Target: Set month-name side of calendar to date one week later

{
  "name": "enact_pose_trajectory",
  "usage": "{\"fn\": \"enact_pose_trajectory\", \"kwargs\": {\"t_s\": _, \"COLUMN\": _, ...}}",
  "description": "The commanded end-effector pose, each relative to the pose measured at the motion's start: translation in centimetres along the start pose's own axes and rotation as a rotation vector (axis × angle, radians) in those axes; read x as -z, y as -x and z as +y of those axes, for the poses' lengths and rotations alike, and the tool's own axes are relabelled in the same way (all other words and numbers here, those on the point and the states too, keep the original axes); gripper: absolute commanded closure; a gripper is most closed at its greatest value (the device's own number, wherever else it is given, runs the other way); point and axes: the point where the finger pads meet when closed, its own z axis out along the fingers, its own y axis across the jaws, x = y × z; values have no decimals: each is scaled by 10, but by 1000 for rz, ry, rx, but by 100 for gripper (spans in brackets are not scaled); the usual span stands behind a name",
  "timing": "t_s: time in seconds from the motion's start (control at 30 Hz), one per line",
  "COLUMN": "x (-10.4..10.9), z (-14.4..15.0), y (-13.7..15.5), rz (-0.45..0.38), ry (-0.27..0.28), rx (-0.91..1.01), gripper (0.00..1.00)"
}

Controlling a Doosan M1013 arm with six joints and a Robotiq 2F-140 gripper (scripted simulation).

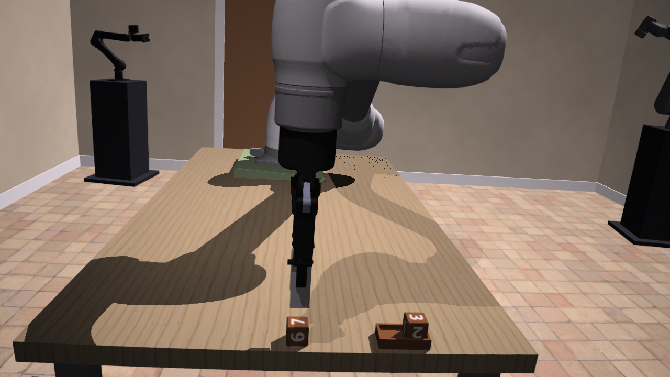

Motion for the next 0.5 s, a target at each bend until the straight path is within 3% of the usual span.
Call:
{"fn": "enact_pose_trajectory", "kwargs": {"t_s": 0.0, "x": -4, "z": 0, "y": 0, "rz": 0, "ry": 0, "rx": 0, "gripper": 64}}
{"fn": "enact_pose_trajectory", "kwargs": {"t_s": 0.47, "x": -21, "z": 0, "y": 0, "rz": 0, "ry": 0, "rx": 0, "gripper": 64}}
